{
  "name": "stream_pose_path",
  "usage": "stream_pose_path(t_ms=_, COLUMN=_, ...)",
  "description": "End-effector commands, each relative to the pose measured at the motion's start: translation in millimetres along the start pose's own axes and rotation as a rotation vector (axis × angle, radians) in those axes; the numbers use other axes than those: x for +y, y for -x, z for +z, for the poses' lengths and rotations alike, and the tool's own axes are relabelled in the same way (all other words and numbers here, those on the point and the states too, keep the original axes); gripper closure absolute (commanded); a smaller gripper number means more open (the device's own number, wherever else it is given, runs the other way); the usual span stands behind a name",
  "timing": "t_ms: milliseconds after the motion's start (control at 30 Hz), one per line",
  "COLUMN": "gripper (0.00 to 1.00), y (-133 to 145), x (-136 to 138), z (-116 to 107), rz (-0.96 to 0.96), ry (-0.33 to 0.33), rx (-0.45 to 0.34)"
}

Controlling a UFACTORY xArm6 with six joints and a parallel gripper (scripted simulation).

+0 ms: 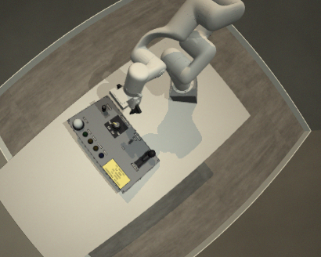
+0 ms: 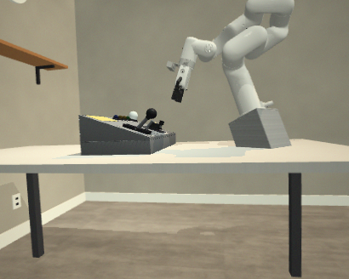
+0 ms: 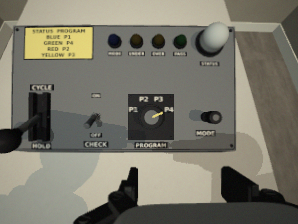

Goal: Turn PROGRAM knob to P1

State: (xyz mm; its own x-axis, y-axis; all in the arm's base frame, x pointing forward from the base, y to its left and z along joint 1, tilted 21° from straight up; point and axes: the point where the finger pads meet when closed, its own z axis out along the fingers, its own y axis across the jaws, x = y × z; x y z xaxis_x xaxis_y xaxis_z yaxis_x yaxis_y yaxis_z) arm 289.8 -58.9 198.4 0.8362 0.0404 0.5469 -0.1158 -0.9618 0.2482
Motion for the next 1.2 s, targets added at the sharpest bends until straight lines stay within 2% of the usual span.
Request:
stream_pose_path(t_ms=0, gripper=0.00, y=-1.4, x=0.3, z=-0.9, rz=0.001, ry=0.000, rx=0.003)
stream_pose_path(t_ms=300, gripper=0.00, y=-1.4, x=0.3, z=-0.9, rz=0.001, ry=0.000, rx=0.003)
stream_pose_path(t_ms=333, gripper=0.24, y=-1.4, x=0.3, z=-0.9, rz=0.001, ry=0.000, rx=0.003)
stream_pose_path(t_ms=700, gripper=0.24, y=-2.0, x=0.1, z=-1.1, rz=0.001, ry=0.000, rx=0.003)
stream_pose_path(t_ms=767, gripper=0.24, y=-13.3, x=-2.9, z=-3.1, rz=0.002, ry=0.002, rx=0.002)
stream_pose_path(t_ms=900, gripper=0.24, y=-56.2, x=-21.4, z=-2.1, rz=0.001, ry=0.001, rx=0.003)
stream_pose_path(t_ms=1167, gripper=0.24, y=-60.9, x=-24.2, z=-1.3, rz=0.001, ry=0.000, rx=0.003)
